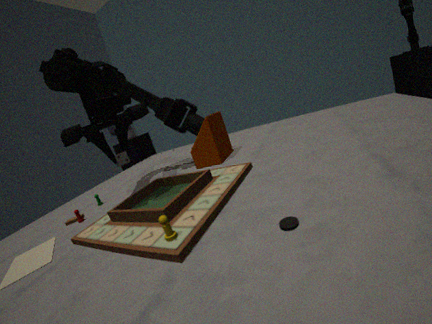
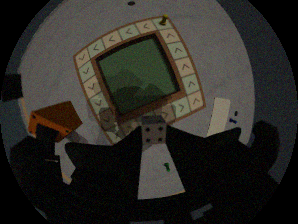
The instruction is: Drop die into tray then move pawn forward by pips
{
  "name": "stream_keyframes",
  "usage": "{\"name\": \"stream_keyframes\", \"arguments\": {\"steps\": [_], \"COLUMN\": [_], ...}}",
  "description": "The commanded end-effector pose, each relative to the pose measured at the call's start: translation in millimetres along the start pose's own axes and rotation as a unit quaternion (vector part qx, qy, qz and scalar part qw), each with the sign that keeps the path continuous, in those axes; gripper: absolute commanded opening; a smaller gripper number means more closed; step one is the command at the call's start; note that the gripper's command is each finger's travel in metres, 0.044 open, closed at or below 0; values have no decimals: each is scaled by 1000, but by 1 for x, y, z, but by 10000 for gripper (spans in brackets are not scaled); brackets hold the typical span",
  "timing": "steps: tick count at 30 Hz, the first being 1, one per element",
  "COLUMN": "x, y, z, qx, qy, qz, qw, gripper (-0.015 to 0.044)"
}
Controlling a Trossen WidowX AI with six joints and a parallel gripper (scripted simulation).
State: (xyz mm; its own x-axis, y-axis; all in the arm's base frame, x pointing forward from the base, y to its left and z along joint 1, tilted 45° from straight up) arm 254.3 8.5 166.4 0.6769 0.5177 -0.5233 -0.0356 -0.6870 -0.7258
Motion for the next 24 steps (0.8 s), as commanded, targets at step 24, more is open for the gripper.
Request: {"name": "stream_keyframes", "arguments": {"steps": [24], "x": [67], "y": [30], "z": [34], "qx": [61], "qy": [-206], "qz": [-51], "qw": [975], "gripper": [0]}}
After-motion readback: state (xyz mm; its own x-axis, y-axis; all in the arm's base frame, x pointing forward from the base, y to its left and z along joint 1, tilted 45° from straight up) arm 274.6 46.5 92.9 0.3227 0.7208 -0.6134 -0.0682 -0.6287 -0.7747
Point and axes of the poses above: the point midway between the two fingers, 35 mm back from their tips, its own y axis out along the fingers, its own z axis across the jaws, x = y × z, the point moved 8 cm from there along -y, back along the fingers, and after that the axes turned 13 degrees about y, right-handed, at the moved point
